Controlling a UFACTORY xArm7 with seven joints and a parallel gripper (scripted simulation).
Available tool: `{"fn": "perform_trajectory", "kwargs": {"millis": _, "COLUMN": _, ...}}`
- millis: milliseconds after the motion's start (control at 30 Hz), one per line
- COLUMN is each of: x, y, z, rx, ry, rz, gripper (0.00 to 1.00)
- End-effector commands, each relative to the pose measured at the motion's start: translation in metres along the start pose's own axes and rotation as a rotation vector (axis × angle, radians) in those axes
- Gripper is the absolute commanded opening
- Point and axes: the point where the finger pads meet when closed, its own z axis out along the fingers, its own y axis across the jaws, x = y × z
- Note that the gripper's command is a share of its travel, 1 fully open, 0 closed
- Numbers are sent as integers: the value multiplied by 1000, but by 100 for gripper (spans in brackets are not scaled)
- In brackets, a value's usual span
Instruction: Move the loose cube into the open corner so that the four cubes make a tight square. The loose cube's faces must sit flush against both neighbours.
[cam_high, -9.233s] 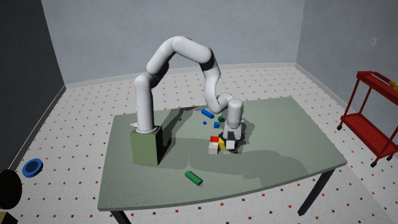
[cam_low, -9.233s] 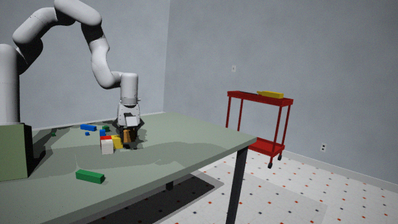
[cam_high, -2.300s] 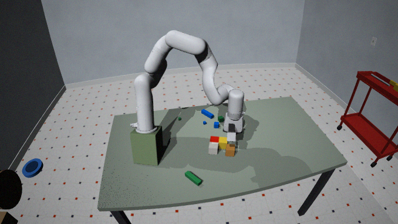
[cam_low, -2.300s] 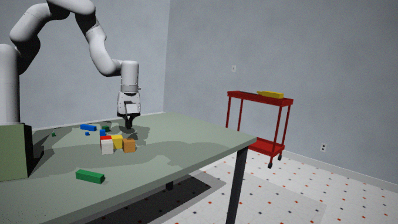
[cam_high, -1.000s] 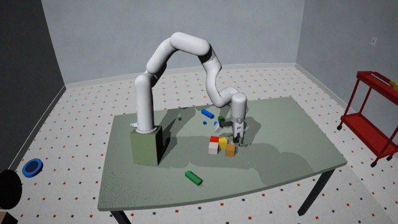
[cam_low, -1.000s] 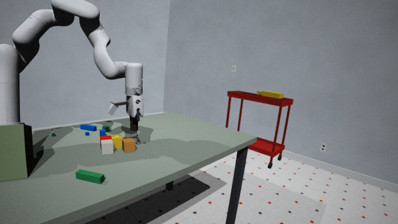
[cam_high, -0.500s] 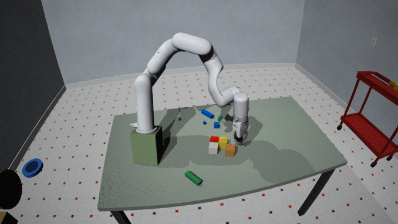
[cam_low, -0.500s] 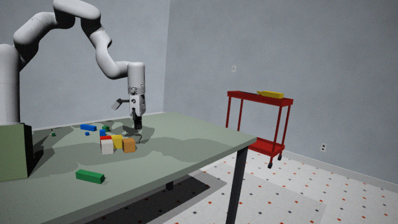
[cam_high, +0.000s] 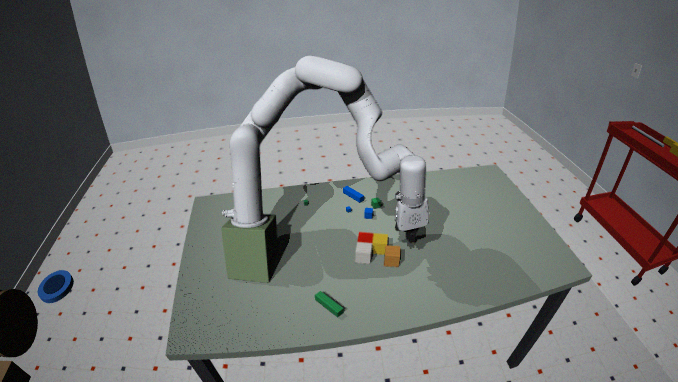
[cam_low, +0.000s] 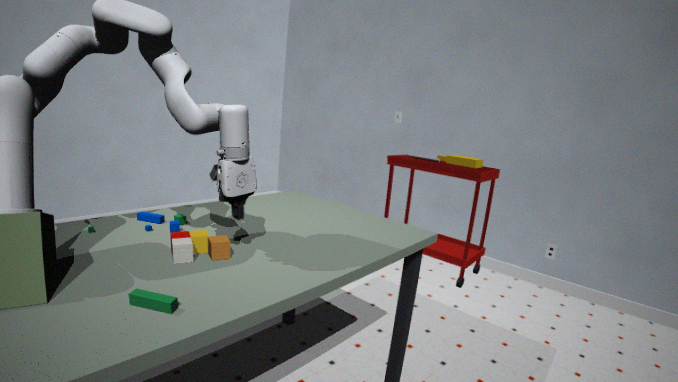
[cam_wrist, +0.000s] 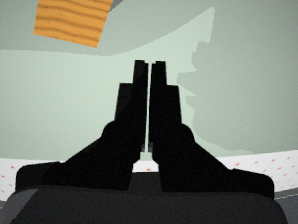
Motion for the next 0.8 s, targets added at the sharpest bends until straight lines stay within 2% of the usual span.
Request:
{"fn": "perform_trajectory", "kwargs": {"millis": 0, "x": -1, "y": 2, "z": -2, "rx": 66, "ry": -21, "rz": 269, "gripper": 0}}
{"fn": "perform_trajectory", "kwargs": {"millis": 67, "x": -1, "y": 2, "z": -2, "rx": 87, "ry": -26, "rz": 349, "gripper": 0}}
{"fn": "perform_trajectory", "kwargs": {"millis": 767, "x": -1, "y": 2, "z": -1, "rx": 87, "ry": -26, "rz": 349, "gripper": 0}}
